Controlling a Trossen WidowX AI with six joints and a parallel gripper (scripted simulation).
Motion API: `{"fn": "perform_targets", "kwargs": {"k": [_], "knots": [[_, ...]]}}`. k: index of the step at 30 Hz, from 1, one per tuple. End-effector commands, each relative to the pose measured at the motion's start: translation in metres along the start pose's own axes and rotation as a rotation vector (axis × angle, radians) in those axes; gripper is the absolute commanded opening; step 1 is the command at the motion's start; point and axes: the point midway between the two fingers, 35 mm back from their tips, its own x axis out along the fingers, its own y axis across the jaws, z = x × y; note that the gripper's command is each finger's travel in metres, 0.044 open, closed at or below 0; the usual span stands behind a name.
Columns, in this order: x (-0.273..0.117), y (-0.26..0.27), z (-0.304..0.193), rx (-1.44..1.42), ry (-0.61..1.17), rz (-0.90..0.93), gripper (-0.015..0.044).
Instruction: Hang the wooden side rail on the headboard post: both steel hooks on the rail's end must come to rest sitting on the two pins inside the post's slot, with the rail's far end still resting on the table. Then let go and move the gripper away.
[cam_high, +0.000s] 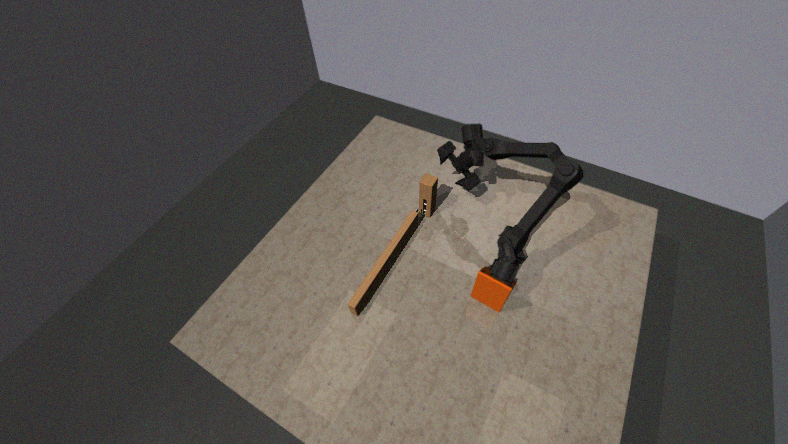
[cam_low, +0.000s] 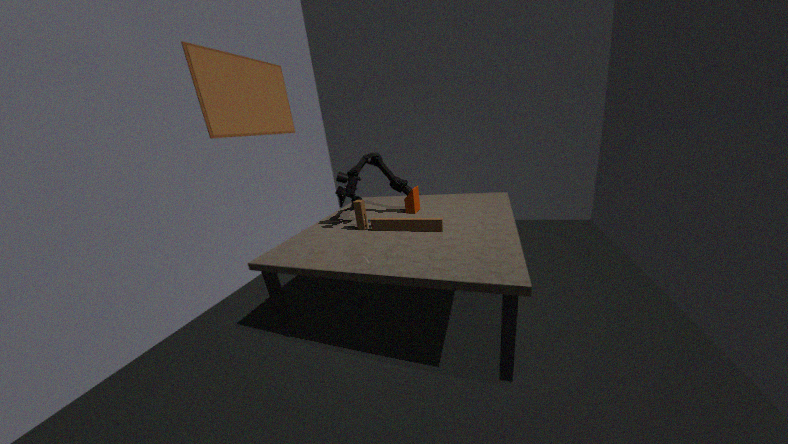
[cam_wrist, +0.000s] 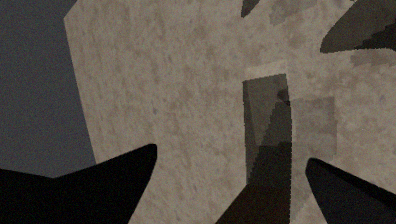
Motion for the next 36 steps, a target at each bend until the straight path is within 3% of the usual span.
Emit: {"fn": "perform_targets", "kwargs": {"k": [1, 21, 36], "knots": [[-0.002, -0.019, -0.041, 0.395, -0.028, -0.02, 0.044], [-0.011, -0.057, -0.114, 1.157, -0.054, -0.009, 0.044], [-0.067, -0.061, -0.18, 1.788, 0.093, 0.143, 0.044]]}}
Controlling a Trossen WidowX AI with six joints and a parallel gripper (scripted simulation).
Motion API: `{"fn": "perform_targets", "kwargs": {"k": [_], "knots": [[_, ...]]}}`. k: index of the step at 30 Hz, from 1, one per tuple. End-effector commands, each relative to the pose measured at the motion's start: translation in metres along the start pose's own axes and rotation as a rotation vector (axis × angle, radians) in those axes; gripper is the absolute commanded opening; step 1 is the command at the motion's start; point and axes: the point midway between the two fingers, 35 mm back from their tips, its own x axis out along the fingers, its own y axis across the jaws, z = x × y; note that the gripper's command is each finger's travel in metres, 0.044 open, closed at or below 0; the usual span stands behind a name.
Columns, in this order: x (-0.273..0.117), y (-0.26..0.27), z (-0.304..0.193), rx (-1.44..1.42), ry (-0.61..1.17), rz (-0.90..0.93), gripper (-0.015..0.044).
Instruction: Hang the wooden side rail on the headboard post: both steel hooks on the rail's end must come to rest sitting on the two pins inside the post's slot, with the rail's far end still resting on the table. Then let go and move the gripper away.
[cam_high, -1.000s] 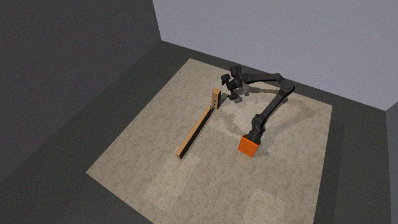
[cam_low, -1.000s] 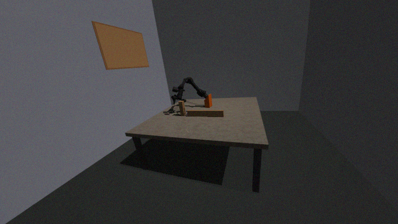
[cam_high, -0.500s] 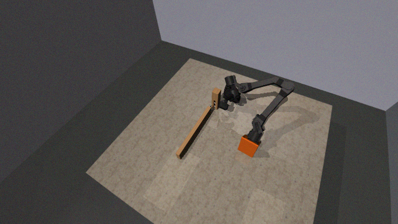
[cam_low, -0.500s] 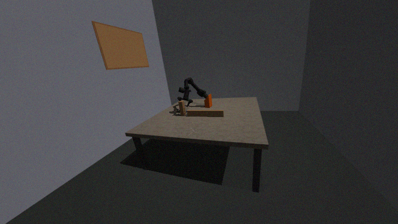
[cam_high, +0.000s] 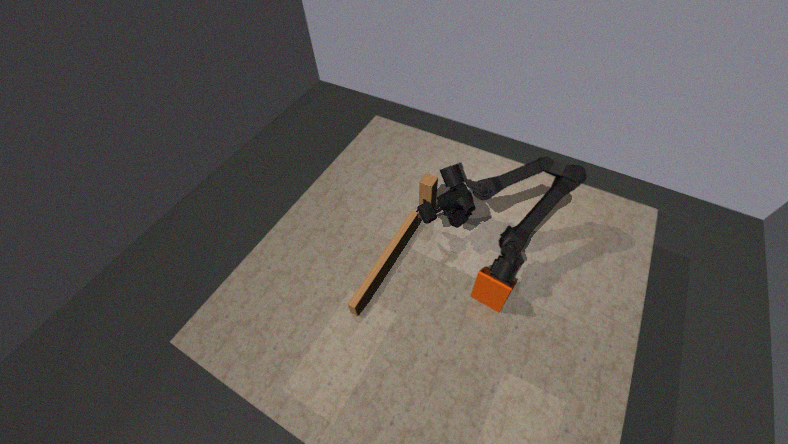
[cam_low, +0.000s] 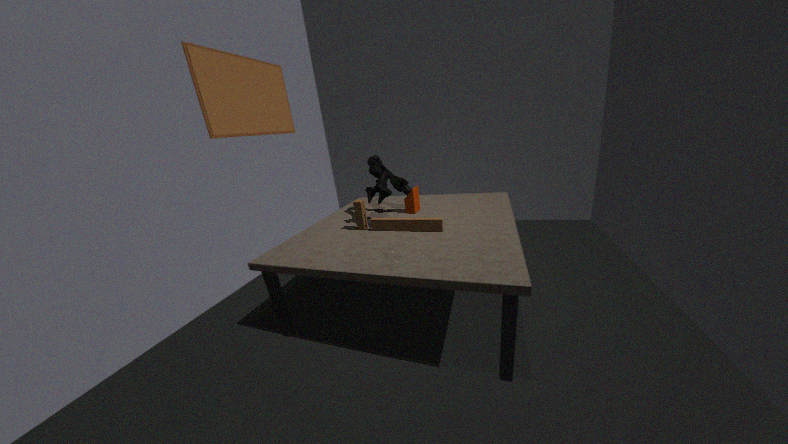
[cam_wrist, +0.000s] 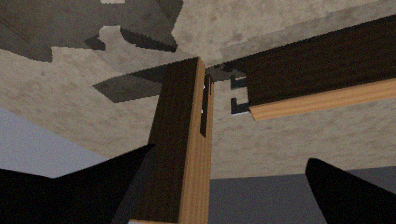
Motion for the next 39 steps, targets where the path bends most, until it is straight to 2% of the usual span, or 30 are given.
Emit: {"fn": "perform_targets", "kwargs": {"k": [1, 23, 32, 39], "knots": [[-0.006, -0.004, 0.004, 0.083, 0.019, 0.007, 0.044], [-0.006, -0.004, 0.005, 0.067, 0.013, 0.01, 0.044], [0.0, -0.011, 0.044, -0.757, -0.259, 0.124, 0.044], [-0.004, -0.011, 0.052, -1.445, -0.418, 0.171, 0.044]]}}
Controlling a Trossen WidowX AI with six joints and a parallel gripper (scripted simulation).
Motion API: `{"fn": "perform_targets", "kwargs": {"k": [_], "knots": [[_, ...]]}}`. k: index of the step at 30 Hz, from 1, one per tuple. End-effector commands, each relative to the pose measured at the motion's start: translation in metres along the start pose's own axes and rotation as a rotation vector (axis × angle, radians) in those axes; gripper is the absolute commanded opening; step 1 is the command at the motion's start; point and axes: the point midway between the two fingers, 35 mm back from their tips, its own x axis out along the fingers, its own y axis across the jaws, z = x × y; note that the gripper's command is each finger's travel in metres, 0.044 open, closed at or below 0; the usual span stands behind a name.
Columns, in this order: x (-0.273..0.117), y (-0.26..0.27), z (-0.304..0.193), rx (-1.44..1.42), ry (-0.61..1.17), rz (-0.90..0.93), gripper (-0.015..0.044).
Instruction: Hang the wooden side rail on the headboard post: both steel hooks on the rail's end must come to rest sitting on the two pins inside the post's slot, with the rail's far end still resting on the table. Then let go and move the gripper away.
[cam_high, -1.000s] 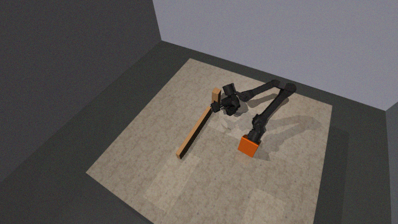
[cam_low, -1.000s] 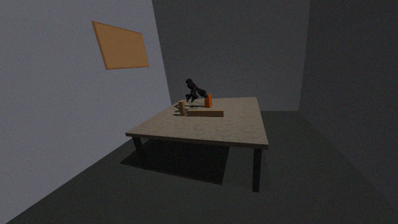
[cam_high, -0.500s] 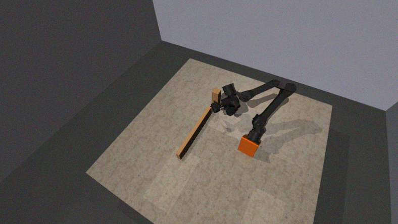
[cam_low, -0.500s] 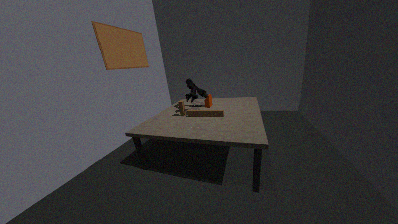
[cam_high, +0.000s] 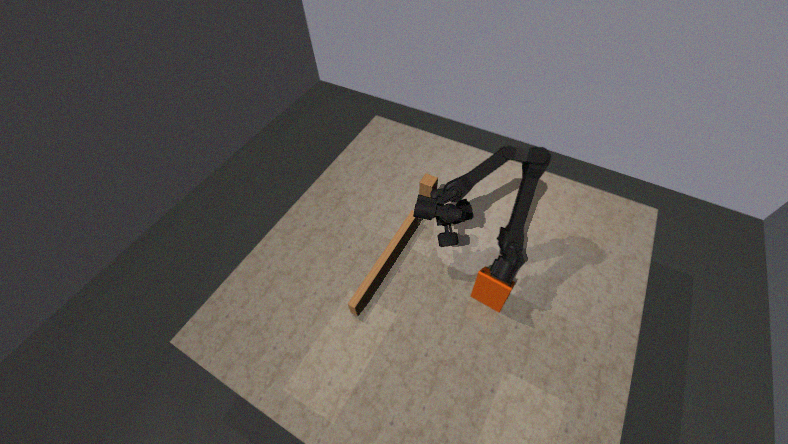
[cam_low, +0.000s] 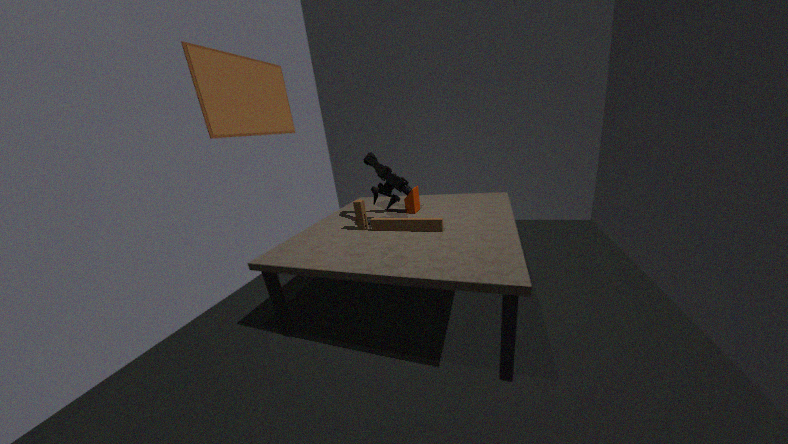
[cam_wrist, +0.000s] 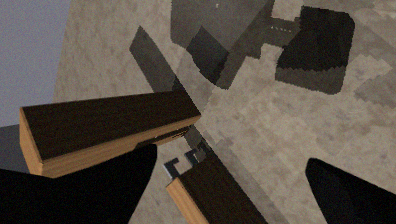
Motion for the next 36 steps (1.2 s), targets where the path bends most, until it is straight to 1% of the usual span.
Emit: {"fn": "perform_targets", "kwargs": {"k": [1, 9, 15, 36], "knots": [[-0.002, 0.002, 0.0, -0.349, -0.071, 0.049, 0.044], [-0.007, 0.013, -0.013, -1.116, -0.206, 0.139, 0.044], [-0.01, 0.025, -0.025, -1.374, -0.248, 0.197, 0.044], [-0.011, 0.025, -0.026, -1.388, -0.25, 0.201, 0.044]]}}
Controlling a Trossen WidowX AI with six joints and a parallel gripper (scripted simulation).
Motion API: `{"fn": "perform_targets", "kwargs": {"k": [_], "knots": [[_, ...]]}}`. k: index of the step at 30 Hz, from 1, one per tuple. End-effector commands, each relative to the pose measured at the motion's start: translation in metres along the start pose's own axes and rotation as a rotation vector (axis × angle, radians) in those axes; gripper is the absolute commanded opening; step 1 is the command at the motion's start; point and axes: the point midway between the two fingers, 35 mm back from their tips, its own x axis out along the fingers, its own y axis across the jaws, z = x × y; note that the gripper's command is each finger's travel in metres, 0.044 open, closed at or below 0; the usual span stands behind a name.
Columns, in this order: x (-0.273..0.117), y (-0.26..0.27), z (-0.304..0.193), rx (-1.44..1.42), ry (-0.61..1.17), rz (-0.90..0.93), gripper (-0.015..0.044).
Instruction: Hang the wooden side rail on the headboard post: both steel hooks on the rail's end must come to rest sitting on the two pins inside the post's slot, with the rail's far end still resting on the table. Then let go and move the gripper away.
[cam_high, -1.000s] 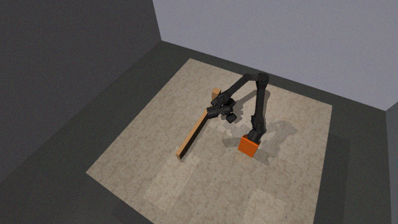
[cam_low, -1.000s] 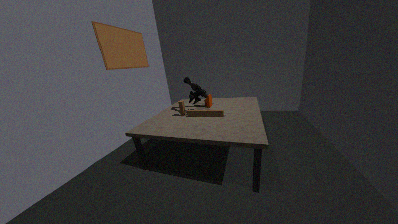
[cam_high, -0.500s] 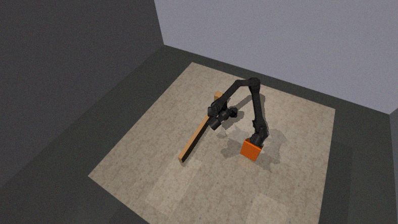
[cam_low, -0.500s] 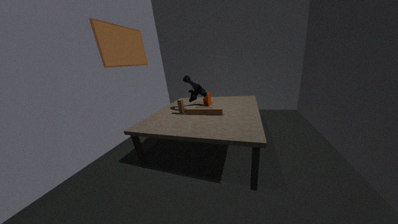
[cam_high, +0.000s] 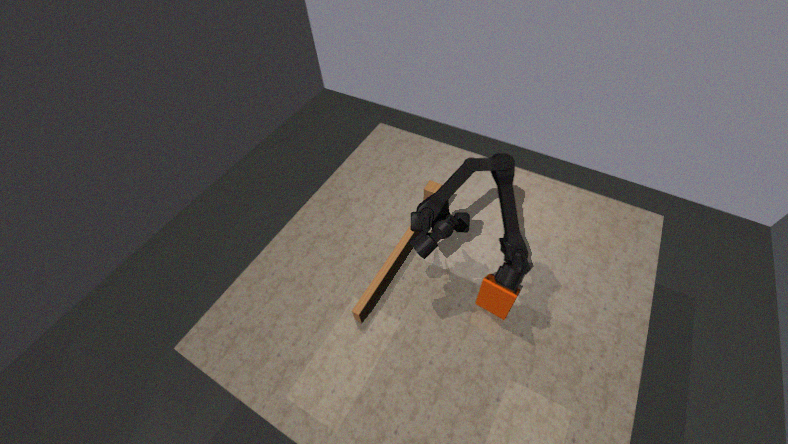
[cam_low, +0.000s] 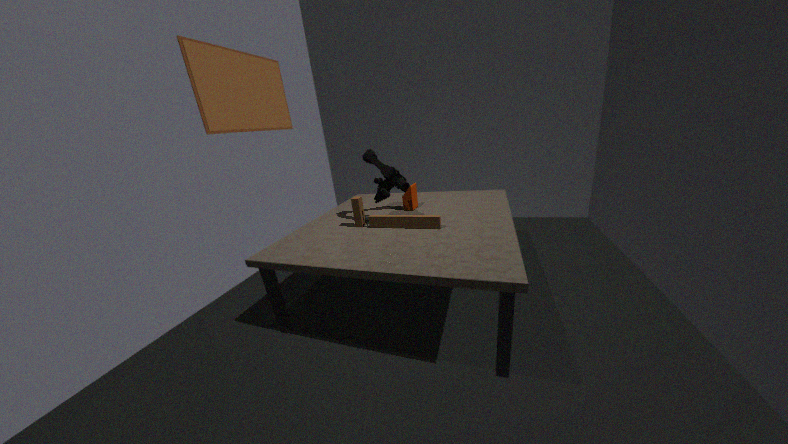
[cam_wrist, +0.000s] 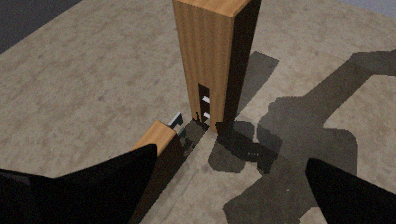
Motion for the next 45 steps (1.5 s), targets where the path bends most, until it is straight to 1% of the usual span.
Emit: {"fn": "perform_targets", "kwargs": {"k": [1, 3, 5, 14, 23, 29, 35, 40, 45], "knots": [[0.0, 0.001, 0.001, -0.005, -0.004, 0.004, 0.044], [0.0, 0.001, 0.001, -0.013, -0.002, 0.002, 0.044], [0.001, 0.002, 0.0, -0.08, 0.012, -0.014, 0.044], [0.003, 0.011, -0.003, -0.533, 0.153, -0.075, 0.044], [0.003, 0.024, -0.007, -0.976, 0.328, -0.027, 0.044], [0.0, 0.036, -0.009, -1.245, 0.442, 0.077, 0.044], [-0.002, 0.05, -0.01, -1.527, 0.52, 0.231, 0.044], [-0.004, 0.062, -0.009, -1.76, 0.55, 0.394, 0.044], [-0.007, 0.075, -0.008, -1.984, 0.539, 0.583, 0.044]]}}
